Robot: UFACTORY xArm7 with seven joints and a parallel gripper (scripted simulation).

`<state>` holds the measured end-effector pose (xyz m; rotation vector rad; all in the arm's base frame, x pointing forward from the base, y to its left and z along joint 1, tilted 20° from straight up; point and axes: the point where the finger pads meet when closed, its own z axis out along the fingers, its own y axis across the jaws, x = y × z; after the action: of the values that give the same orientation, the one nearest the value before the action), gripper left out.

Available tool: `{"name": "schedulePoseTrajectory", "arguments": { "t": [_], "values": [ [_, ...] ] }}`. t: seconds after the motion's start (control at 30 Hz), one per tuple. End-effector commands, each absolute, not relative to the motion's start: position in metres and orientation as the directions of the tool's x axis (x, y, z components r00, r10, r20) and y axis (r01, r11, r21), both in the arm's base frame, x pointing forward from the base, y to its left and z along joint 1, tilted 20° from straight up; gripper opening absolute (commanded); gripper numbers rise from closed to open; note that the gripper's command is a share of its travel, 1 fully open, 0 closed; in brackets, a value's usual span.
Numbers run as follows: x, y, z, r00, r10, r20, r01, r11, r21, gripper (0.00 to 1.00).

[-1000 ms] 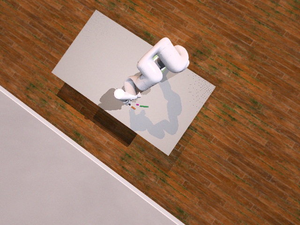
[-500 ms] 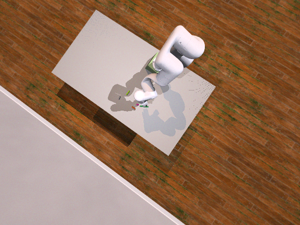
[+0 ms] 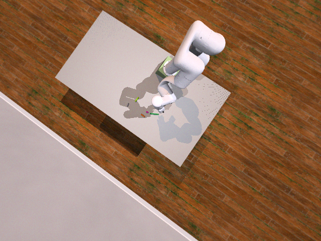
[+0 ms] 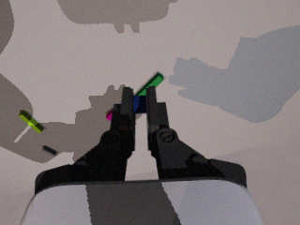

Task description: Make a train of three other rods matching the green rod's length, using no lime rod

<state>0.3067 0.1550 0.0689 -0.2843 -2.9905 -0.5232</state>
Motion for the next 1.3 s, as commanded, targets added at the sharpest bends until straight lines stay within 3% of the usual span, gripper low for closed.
{"name": "schedulePoseTrajectory", "arguments": {
  "t": [0.0,1.27],
  "values": [
    [0.308,0.155,0.070,-0.979,0.167,0.119,0.198,0.924,0.329,0.04],
    [0.303,0.186,-0.012,-0.979,0.167,0.119,0.198,0.924,0.329,0.04]
  ]
}}
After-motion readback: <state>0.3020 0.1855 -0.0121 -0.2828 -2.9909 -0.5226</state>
